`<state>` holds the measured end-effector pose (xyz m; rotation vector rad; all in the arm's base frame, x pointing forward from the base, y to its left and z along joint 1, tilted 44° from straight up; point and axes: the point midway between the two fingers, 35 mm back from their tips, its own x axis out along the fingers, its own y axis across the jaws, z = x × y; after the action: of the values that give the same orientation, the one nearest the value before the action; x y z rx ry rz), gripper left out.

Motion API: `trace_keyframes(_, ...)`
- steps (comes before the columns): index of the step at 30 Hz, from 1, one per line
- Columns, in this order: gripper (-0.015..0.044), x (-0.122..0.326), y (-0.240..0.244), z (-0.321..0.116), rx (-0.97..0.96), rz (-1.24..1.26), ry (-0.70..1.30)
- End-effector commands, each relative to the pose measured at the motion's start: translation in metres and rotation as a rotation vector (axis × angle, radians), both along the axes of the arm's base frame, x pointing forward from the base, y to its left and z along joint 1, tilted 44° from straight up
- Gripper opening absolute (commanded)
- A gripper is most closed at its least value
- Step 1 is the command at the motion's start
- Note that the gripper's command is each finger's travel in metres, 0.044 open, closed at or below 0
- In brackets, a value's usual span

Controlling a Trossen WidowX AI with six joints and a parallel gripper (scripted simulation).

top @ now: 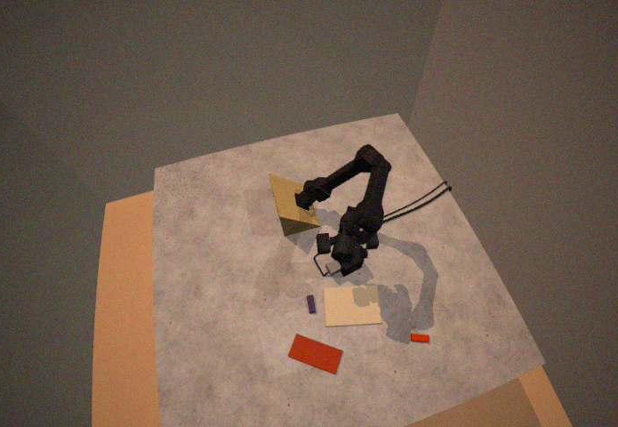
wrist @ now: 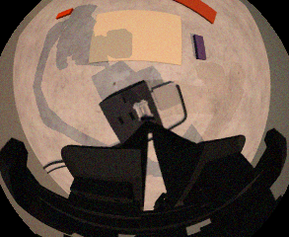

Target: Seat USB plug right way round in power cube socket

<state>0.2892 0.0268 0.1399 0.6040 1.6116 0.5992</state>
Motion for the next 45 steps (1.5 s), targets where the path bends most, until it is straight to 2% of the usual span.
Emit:
trace_keyframes(1,0.0,-0.0003,0.0002,-0.0003,0.009,0.059,-0.055)
trace_keyframes(45,0.0,-0.0003,0.0002,-0.0003,0.138,0.889,-0.843)
